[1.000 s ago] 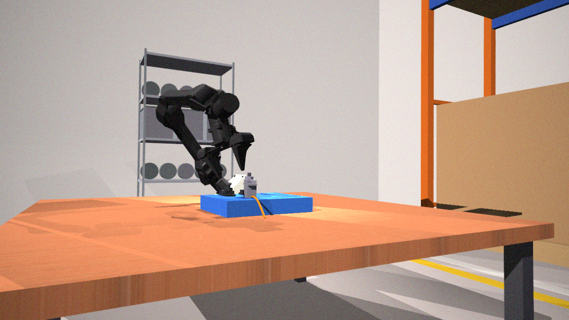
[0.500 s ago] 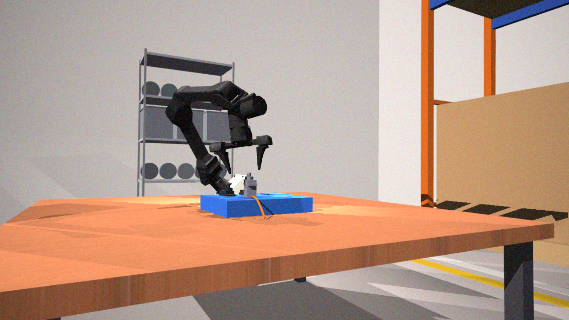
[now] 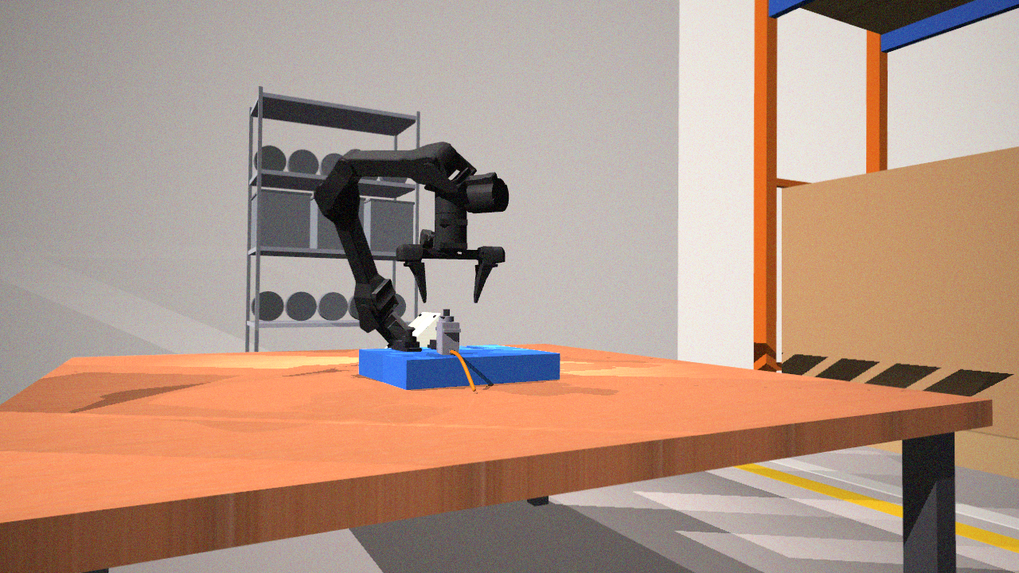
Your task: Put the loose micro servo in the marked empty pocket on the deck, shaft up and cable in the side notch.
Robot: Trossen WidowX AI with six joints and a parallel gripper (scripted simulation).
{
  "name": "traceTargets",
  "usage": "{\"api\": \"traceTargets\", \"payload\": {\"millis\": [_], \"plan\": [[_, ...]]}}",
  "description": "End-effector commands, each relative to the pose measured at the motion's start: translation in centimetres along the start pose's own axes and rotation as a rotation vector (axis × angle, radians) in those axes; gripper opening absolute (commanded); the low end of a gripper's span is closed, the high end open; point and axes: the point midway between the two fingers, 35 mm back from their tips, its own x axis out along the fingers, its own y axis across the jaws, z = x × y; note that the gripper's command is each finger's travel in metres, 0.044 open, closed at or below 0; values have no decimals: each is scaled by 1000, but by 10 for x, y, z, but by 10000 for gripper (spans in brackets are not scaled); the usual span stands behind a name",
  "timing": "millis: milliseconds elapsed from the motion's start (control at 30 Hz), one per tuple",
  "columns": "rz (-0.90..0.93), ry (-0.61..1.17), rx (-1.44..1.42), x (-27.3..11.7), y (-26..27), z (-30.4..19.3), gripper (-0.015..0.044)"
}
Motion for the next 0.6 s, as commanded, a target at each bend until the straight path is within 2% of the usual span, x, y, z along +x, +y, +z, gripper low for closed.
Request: {"api": "traceTargets", "payload": {"millis": [0,233,567], "plan": [[7,3,-19,0,1,0,440],[8,3,-19,24,1,-1,440],[8,4,-18,33,1,-1,440]]}}
